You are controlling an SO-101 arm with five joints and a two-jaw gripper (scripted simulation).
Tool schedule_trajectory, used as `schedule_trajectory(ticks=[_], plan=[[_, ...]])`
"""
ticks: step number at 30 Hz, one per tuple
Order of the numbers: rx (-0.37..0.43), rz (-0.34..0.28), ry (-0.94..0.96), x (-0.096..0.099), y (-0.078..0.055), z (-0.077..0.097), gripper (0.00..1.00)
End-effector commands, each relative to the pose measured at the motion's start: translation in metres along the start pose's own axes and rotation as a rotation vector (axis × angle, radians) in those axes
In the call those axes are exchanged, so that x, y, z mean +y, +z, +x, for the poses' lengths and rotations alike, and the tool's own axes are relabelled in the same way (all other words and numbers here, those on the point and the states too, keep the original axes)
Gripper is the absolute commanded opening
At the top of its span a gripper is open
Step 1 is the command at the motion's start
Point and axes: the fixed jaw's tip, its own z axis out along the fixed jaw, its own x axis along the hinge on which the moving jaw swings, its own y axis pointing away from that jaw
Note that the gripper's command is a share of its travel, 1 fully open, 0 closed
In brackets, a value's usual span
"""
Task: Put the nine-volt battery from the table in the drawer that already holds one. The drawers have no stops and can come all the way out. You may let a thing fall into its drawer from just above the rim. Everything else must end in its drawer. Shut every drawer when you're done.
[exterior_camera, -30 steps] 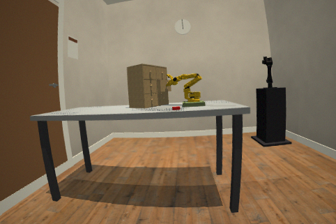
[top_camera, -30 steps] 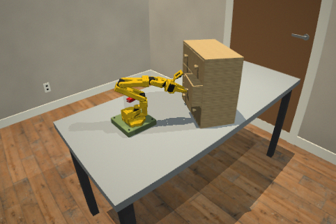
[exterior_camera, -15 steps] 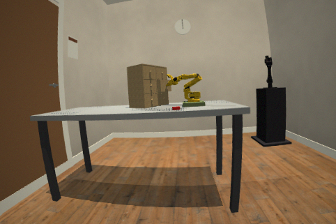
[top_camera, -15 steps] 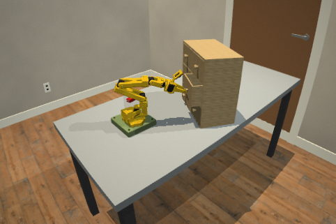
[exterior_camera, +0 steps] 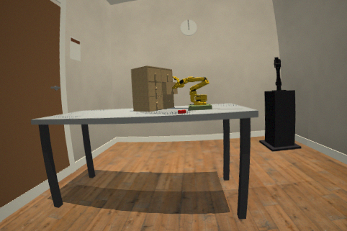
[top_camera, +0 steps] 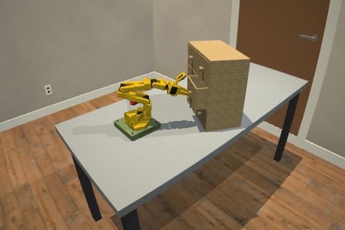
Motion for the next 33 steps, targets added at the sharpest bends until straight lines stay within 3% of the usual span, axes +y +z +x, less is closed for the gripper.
schedule_trajectory(ticks=[1, 33], plan=[[-0.008, 0.005, -0.001, -0.0013, -0.0041, 0.0005, 0.00], [-0.008, 0.009, 0.000, -0.0020, -0.0128, 0.0037, 0.00]])
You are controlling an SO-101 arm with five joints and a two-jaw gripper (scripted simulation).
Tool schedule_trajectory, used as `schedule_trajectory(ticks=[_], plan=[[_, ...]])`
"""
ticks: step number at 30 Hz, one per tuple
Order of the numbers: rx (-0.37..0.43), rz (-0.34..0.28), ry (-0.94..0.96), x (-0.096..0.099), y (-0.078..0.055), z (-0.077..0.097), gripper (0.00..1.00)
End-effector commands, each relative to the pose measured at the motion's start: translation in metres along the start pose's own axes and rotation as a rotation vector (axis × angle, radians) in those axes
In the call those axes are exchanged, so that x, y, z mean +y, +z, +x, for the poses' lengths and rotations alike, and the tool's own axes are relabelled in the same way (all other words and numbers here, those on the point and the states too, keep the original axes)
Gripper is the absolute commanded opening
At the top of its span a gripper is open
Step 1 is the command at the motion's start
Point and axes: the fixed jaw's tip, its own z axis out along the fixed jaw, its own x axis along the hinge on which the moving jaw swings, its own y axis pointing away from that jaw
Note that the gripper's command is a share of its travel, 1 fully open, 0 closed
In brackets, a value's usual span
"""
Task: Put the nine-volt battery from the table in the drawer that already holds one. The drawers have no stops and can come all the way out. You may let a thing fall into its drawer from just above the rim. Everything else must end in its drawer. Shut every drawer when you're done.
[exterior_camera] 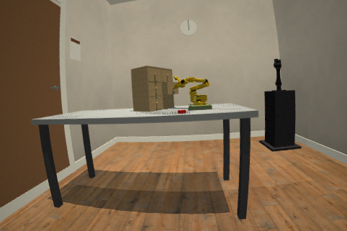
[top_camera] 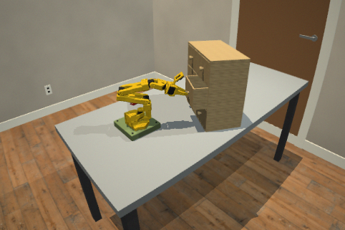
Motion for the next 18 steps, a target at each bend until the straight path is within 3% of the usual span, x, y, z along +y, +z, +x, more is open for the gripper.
schedule_trajectory(ticks=[1, 18], plan=[[-0.009, 0.009, 0.000, -0.0020, -0.0039, 0.0004, 0.00], [-0.009, 0.009, 0.000, -0.0022, -0.0060, 0.0014, 0.00]])
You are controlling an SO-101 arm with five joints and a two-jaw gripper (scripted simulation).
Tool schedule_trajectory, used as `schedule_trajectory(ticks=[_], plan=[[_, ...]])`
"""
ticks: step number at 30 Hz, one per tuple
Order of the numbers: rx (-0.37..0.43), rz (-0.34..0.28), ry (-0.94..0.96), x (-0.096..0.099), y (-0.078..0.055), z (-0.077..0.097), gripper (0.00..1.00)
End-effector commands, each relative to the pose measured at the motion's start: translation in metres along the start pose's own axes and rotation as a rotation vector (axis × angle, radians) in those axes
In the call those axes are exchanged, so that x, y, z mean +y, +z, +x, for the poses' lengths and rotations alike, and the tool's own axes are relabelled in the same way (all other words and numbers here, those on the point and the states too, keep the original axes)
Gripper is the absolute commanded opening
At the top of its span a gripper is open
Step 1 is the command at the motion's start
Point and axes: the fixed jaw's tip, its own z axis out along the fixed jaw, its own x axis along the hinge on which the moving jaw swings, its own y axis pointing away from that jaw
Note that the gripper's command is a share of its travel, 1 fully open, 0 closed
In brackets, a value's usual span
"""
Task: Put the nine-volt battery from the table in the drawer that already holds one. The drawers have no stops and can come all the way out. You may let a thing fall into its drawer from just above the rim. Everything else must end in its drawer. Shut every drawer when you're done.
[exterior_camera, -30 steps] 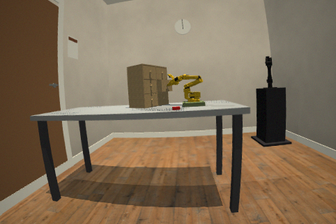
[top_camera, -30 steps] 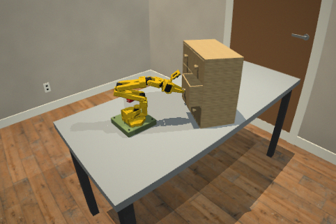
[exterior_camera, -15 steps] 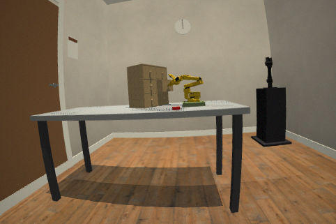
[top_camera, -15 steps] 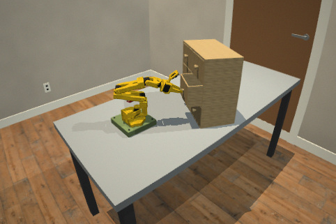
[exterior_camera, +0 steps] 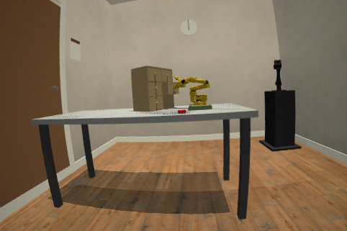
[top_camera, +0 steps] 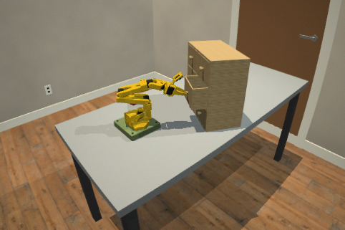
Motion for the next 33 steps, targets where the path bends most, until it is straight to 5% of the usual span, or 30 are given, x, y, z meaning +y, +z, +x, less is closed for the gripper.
schedule_trajectory(ticks=[1, 33], plan=[[-0.008, 0.009, 0.000, -0.0021, -0.0014, -0.0003, 0.00], [-0.008, 0.012, 0.001, -0.0026, -0.0074, 0.0019, 0.00]])
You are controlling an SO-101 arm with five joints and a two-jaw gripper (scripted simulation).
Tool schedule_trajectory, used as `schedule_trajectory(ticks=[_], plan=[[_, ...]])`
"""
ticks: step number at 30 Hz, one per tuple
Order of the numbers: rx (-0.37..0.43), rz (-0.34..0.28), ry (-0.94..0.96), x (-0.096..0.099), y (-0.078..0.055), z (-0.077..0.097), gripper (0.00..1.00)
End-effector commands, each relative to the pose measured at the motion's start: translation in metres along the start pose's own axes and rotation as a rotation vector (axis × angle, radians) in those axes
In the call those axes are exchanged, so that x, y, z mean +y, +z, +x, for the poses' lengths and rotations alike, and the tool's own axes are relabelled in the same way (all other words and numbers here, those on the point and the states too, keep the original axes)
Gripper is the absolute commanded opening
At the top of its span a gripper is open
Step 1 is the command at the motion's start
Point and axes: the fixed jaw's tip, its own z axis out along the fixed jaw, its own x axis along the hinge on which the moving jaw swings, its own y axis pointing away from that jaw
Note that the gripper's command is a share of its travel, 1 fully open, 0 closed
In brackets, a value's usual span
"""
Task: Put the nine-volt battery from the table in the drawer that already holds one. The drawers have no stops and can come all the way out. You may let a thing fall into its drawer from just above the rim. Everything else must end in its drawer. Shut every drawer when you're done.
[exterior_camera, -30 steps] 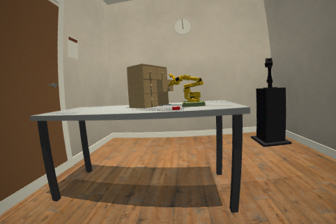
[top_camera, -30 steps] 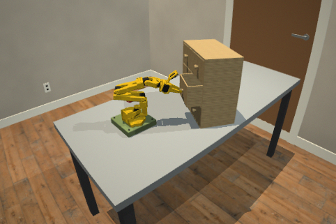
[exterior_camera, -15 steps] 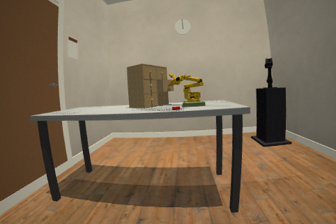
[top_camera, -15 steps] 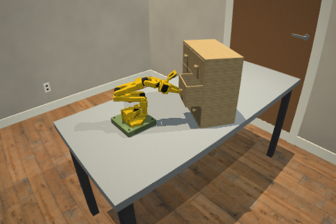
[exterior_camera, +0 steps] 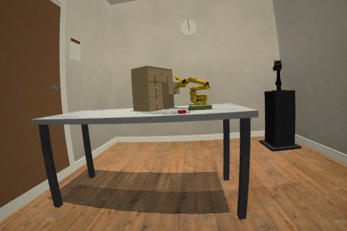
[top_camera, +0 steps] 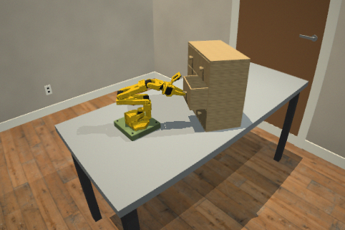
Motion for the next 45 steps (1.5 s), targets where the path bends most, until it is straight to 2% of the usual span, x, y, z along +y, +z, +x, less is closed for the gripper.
schedule_trajectory(ticks=[1, 5, 20, 39, 45], plan=[[-0.009, 0.011, 0.001, -0.002, -0.001, 0.000, 0.00], [-0.009, 0.011, 0.001, -0.002, -0.001, 0.000, 0.00], [-0.009, 0.011, 0.001, -0.002, -0.001, 0.000, 0.12], [-0.009, 0.011, 0.001, -0.002, -0.001, 0.000, 0.21], [0.045, 0.018, -0.007, -0.004, -0.012, 0.002, 0.21]])
